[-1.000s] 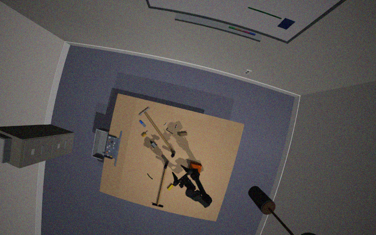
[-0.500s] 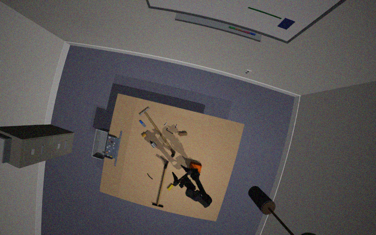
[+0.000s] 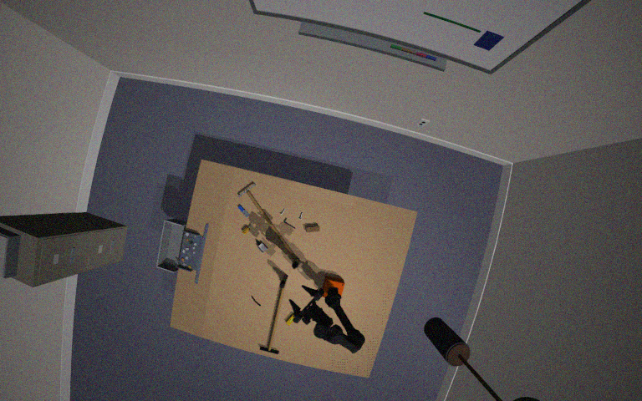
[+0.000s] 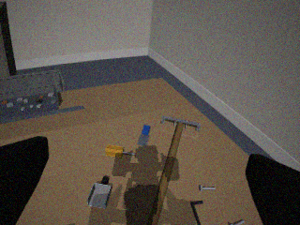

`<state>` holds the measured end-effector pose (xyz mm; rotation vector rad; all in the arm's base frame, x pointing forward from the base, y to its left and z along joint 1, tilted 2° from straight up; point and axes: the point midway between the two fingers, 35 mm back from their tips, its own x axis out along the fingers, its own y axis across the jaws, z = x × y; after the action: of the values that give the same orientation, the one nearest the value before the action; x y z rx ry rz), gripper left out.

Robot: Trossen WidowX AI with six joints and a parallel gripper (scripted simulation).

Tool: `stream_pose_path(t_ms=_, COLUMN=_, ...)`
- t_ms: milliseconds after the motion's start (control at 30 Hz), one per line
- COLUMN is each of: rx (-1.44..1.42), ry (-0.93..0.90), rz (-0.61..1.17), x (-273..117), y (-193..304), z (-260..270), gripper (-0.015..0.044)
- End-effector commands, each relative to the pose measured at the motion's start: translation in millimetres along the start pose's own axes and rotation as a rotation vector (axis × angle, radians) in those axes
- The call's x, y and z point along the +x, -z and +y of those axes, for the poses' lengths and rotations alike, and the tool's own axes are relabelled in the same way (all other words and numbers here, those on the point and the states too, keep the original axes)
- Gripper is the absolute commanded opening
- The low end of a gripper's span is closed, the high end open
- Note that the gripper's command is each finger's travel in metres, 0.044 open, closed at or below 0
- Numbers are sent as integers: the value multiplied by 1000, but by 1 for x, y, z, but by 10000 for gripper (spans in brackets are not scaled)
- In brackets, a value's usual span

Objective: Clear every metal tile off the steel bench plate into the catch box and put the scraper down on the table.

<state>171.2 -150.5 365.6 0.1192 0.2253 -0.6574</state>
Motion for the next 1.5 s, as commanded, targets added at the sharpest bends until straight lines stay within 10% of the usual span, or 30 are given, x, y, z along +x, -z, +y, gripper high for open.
stream_pose_path(t_ms=0, rx=-18, ry=-76, rz=10, x=1, y=-3, z=16, gripper=440)
stream_pose_path(t_ms=1467, rx=-182, ry=-804, rz=108, x=-47, y=-11, z=163, gripper=440)
